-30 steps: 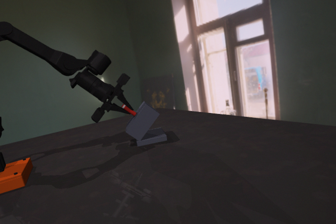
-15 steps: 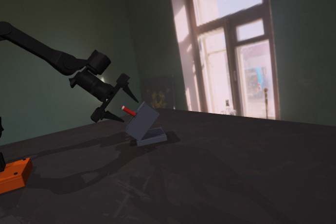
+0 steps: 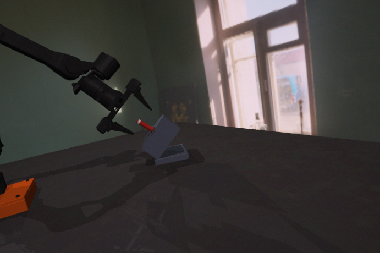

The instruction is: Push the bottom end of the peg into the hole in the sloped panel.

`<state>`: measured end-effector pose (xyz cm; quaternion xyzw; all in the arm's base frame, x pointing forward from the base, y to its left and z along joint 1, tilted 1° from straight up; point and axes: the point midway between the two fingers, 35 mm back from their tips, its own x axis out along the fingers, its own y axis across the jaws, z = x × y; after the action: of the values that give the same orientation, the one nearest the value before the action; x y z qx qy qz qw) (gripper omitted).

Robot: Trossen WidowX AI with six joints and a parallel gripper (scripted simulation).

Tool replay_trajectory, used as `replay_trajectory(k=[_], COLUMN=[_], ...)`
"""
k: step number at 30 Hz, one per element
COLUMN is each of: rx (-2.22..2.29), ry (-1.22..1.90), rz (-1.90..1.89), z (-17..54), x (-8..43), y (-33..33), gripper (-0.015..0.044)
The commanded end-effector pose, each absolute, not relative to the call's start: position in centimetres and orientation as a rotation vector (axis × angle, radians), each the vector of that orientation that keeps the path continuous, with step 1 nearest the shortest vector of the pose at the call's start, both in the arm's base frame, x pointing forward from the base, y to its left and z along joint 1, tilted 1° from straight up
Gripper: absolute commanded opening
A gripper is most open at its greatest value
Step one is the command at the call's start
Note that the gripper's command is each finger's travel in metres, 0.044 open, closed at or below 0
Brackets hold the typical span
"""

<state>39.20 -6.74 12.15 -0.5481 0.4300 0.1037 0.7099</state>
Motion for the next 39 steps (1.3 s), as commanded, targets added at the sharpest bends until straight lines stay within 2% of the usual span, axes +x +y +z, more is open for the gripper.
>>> replay_trajectory(k=[1,39], rx=[-1.215,-1.216], ry=[0.949,0.952], rz=[0.222,0.232], z=[13.0,17.1], x=[38.8,35.1], y=[-6.5,-4.1], gripper=[0.044,0.044])
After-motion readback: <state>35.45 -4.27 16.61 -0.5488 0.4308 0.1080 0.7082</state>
